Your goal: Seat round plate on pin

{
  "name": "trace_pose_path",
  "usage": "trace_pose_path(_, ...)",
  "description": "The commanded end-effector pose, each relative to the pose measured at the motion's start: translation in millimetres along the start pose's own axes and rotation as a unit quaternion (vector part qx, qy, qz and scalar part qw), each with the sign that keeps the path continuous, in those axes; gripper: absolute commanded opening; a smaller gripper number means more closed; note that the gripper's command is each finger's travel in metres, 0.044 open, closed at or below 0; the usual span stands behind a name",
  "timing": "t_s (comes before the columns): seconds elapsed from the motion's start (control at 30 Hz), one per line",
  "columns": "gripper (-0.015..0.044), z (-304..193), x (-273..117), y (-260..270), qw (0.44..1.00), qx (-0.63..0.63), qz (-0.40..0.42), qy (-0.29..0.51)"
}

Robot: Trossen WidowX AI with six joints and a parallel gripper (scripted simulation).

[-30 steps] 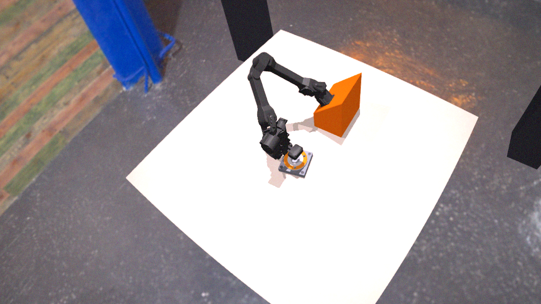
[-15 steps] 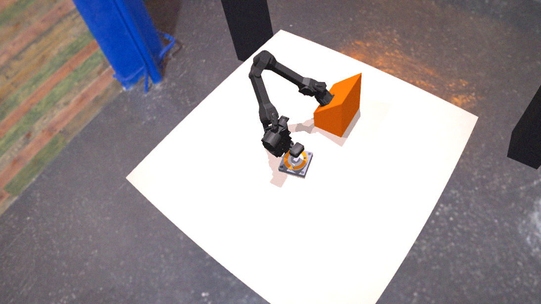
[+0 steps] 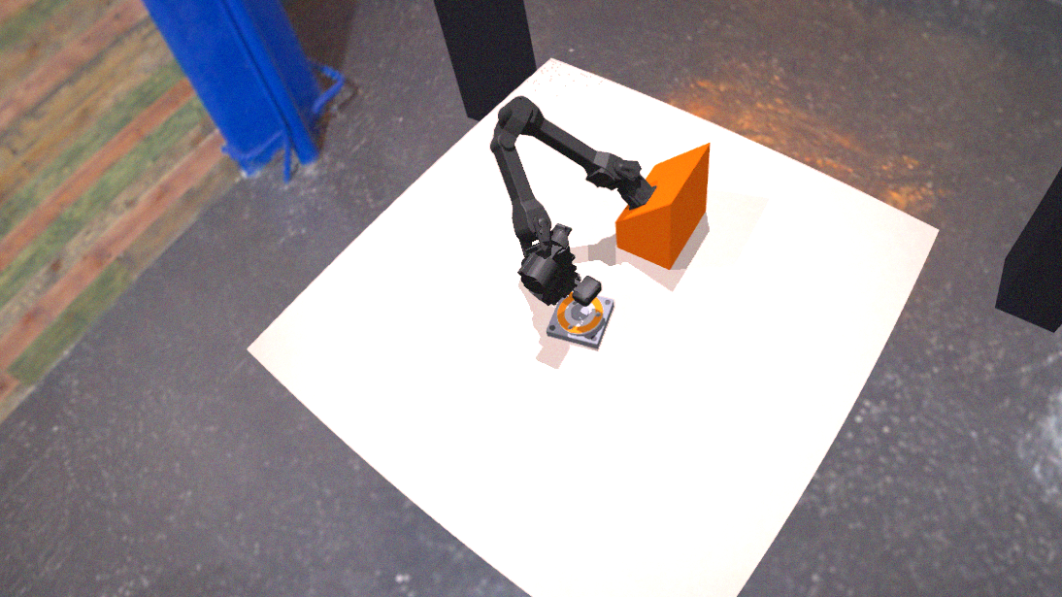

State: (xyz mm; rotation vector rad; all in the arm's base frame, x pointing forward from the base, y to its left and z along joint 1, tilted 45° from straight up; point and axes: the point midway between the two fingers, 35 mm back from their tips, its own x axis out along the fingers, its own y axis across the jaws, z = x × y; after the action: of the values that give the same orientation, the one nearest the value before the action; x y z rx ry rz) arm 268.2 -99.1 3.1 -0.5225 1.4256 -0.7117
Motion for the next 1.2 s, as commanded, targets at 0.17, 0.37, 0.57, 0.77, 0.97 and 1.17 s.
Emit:
trace_pose_path(0.17,0.0000,-13.2,0.8,4.6,1.000,-0.001,0.003,0.005)
trace_pose_path(0.37,0.0000,-19.5,0.2,8.5,1.000,-0.001,0.003,0.005)
trace_pose_path(0.57,0.0000,-25.0,-0.6,13.3,1.000,-0.001,0.003,0.005)
trace_pose_path(0.77,0.0000,-28.4,-1.2,17.0,1.000,-0.001,0.003,0.005)
trace_pose_path(0.97,0.0000,-31.6,-1.4,20.8,1.000,-0.001,0.003,0.005)
trace_pose_path(1.17,0.0000,-33.6,-0.2,24.9,1.000,-0.002,0.003,0.005)
